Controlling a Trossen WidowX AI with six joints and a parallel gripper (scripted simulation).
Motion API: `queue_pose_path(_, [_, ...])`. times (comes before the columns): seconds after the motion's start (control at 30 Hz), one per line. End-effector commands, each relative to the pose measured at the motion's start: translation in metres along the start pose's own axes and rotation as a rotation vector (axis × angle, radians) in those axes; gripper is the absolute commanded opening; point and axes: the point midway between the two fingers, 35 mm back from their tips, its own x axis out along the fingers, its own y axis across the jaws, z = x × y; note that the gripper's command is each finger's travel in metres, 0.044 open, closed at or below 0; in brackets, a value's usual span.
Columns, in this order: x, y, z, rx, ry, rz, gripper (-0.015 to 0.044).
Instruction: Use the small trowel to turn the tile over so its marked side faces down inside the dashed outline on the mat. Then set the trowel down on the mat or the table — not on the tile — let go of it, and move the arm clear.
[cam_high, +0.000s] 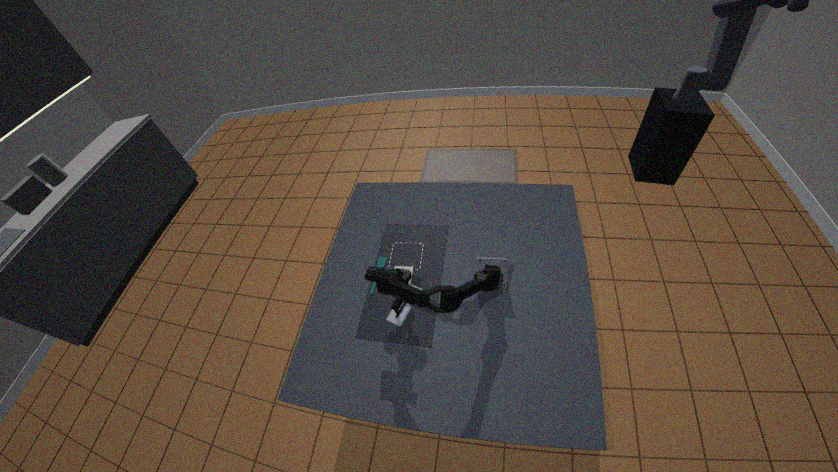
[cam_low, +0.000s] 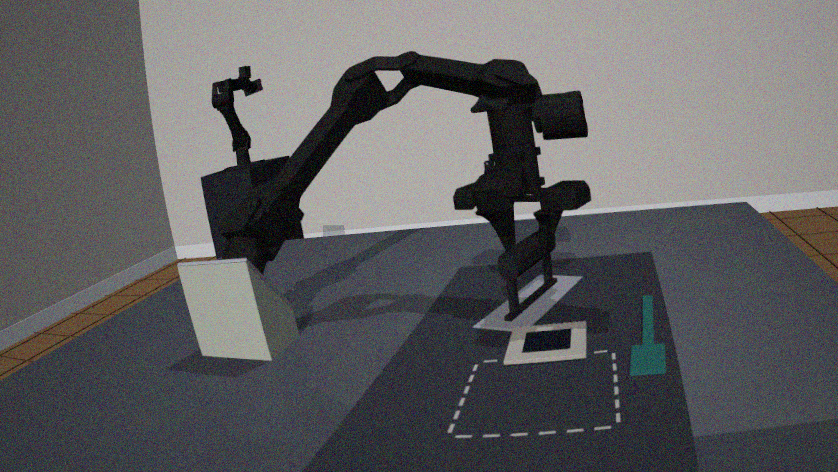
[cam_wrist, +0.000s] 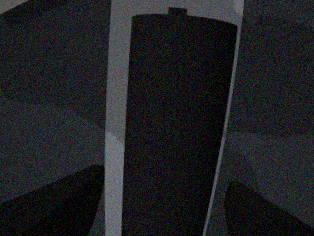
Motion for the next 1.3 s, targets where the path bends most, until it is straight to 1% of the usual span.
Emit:
queue_pose_path(0.0, [0.000, -0.001, 0.000, 0.006, 0.003, -0.003, 0.0270])
queue_pose_path(0.5, [0.000, -0.001, 0.000, 0.006, 0.003, -0.003, 0.0270])
queue_pose_path(0.57, [-0.010, 0.000, 0.000, 0.005, 0.001, -0.001, 0.0270])
queue_pose_path(0.63, [-0.035, 0.000, 0.000, 0.005, 0.000, -0.001, 0.0270])
queue_pose_path(0.7, [-0.045, -0.001, 0.000, 0.007, 0.001, -0.003, 0.0270])
queue_pose_path(0.83, [-0.045, -0.001, 0.000, 0.007, 0.001, -0.003, 0.0270])
queue_pose_path(0.87, [-0.046, 0.002, 0.000, 0.009, 0.010, 0.013, 0.0296])
queue_pose_path(0.9, [-0.050, 0.002, 0.000, 0.009, 0.009, 0.013, 0.0300])
queue_pose_path(1.07, [-0.055, 0.001, 0.000, -0.012, 0.006, 0.017, 0.0300])
queue_pose_path(1.27, [-0.053, 0.001, 0.002, -0.154, -0.022, 0.045, 0.0300])
